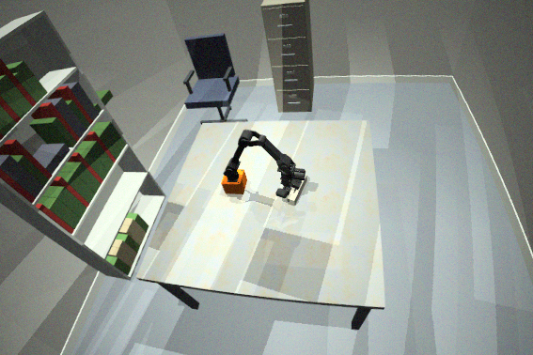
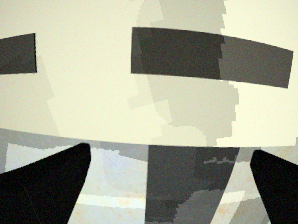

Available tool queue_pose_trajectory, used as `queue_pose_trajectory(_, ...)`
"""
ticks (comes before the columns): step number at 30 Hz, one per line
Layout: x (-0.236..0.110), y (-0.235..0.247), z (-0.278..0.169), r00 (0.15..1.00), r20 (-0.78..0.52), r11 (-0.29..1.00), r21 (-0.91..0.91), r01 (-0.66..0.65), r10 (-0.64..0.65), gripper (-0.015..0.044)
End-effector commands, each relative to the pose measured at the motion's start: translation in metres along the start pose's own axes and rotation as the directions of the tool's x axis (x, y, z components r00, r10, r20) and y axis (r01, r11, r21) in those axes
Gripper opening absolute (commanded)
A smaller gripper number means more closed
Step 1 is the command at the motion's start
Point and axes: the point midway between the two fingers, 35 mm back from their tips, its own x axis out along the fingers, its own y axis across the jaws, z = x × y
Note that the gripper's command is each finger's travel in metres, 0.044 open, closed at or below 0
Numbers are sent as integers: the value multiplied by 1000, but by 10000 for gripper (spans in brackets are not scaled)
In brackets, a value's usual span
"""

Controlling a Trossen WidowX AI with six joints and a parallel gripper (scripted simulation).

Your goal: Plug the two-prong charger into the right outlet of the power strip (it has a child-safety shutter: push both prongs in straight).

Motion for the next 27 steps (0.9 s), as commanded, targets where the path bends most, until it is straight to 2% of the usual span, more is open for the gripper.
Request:
queue_pose_trajectory(1,1,-1,-3,1000,-1,1000,3,4,-4,440)
queue_pose_trajectory(27,2,0,-18,1000,4,1000,3,3,-3,440)
